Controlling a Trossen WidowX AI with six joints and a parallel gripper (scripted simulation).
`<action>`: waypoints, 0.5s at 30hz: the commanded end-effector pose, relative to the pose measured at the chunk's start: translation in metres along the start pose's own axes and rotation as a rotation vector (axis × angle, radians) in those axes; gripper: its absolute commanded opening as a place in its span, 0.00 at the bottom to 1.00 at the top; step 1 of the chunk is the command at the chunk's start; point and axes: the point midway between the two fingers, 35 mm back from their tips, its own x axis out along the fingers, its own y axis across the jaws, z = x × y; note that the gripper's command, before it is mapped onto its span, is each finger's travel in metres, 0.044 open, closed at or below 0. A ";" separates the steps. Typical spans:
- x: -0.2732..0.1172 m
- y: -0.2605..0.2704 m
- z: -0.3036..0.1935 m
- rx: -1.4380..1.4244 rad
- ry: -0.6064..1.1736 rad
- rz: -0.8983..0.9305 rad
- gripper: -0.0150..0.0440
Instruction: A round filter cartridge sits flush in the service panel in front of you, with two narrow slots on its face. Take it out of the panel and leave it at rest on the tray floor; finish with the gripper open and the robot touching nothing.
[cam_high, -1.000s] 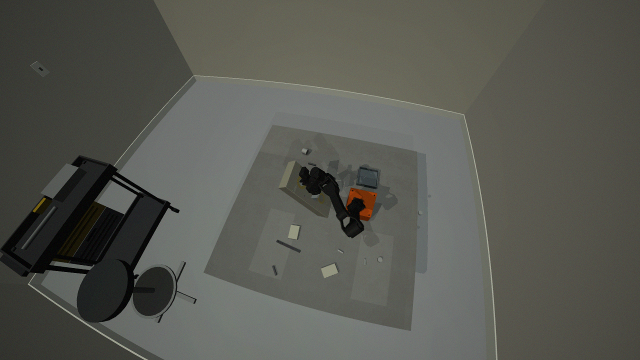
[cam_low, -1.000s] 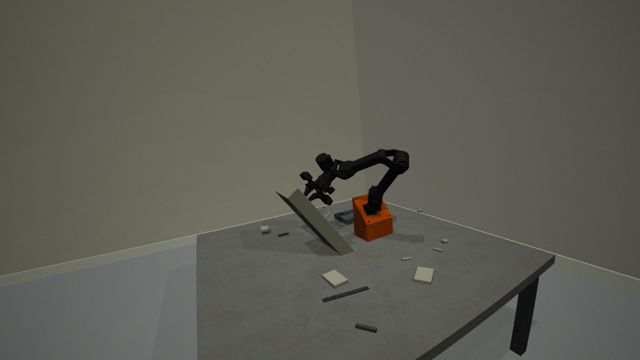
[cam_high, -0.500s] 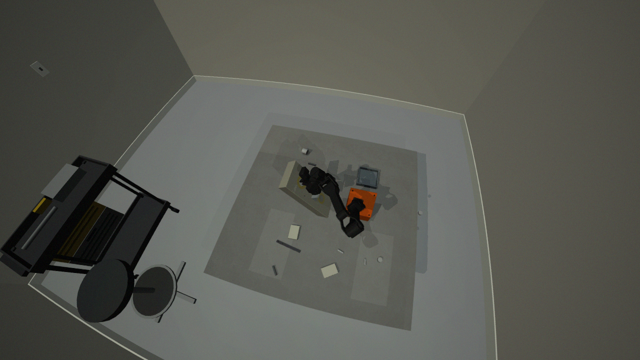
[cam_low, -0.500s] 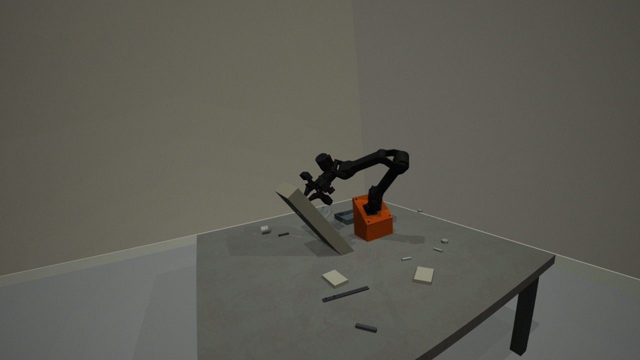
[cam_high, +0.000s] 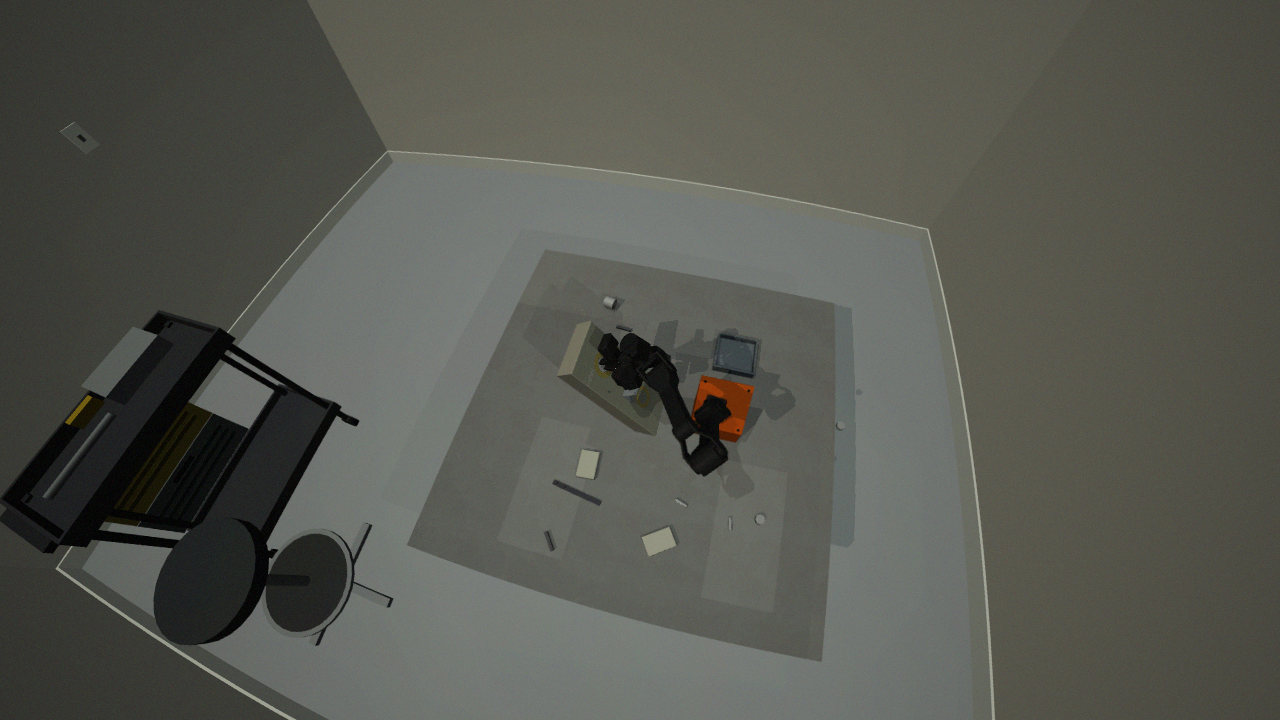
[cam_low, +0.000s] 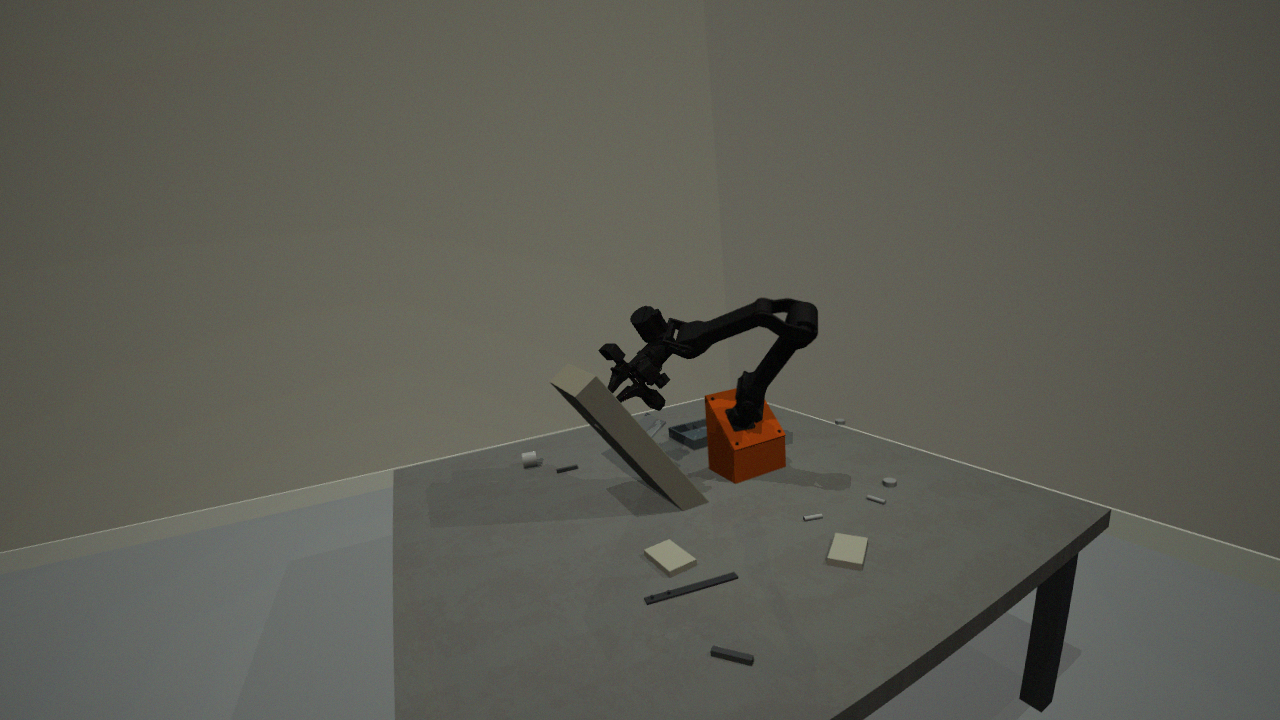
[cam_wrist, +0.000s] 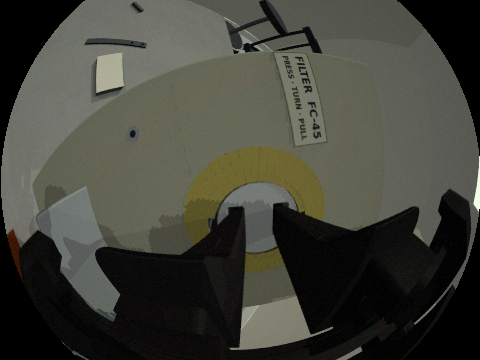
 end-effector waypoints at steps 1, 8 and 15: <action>-0.009 -0.001 -0.003 -0.002 0.009 0.002 0.25; -0.037 -0.002 -0.006 -0.012 0.023 0.013 0.25; -0.066 -0.001 -0.002 -0.016 0.024 0.010 0.25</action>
